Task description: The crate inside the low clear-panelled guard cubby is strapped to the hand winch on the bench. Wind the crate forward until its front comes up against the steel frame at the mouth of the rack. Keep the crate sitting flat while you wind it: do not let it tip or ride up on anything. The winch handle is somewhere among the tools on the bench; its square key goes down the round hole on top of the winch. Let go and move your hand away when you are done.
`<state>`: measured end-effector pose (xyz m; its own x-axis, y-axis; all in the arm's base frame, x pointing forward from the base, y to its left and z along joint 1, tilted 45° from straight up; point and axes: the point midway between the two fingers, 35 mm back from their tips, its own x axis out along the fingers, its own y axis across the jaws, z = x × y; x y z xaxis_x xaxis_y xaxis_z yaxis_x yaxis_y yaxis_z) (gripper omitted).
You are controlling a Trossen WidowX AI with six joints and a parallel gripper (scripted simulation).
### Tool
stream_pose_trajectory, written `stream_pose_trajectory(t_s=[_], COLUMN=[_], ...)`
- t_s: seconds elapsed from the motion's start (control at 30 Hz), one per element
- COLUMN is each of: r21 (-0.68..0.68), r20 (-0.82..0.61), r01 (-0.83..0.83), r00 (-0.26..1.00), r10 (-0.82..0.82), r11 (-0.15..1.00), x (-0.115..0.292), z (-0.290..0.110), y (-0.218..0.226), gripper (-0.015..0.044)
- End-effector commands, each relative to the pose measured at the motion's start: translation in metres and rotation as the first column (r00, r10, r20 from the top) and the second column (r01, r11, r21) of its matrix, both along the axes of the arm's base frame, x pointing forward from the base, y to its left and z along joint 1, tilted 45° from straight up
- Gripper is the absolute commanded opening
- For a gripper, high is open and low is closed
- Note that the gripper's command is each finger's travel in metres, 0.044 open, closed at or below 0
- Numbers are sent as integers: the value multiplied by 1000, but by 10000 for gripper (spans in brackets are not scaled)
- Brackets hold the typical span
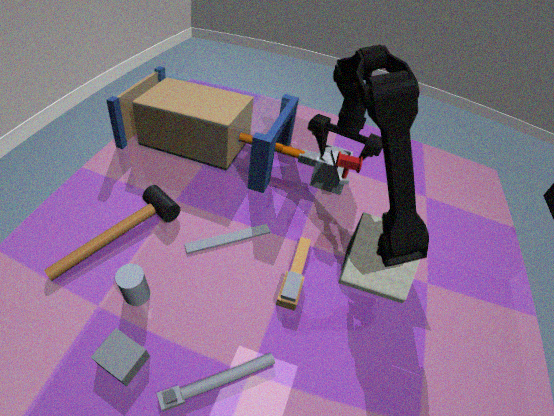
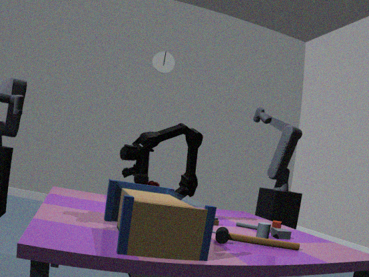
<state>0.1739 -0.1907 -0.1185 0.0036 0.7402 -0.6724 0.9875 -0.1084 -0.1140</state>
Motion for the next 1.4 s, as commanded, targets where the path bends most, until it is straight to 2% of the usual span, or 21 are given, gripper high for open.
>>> stream_pose_trajectory(t_s=[0.0,0.23,0.43,0.53,0.63,0.73,0.83,0.9,1.0,1.37], r21=[-27,-77,-91,-93,-111,-167,-251,-274,-274,-274], r20=[5,10,19,82,222,400,541,569,569,569], r01=[2,6,21,-43,-188,-370,-513,-540,-540,-540], r00=[1000,1000,1000,995,952,822,629,576,576,576], r10=[-1,-6,-20,51,208,406,558,587,587,587], r11=[1000,997,996,995,976,914,821,795,795,795], x=[2,-3,-1,0,1,1,-2,-3,-3,-3], z=[17,87,86,89,96,104,110,112,112,111], y=[-24,-84,-85,-77,-58,-31,-3,3,3,3], gripper=[440,440,440,361,282,204,125,72,0,0])
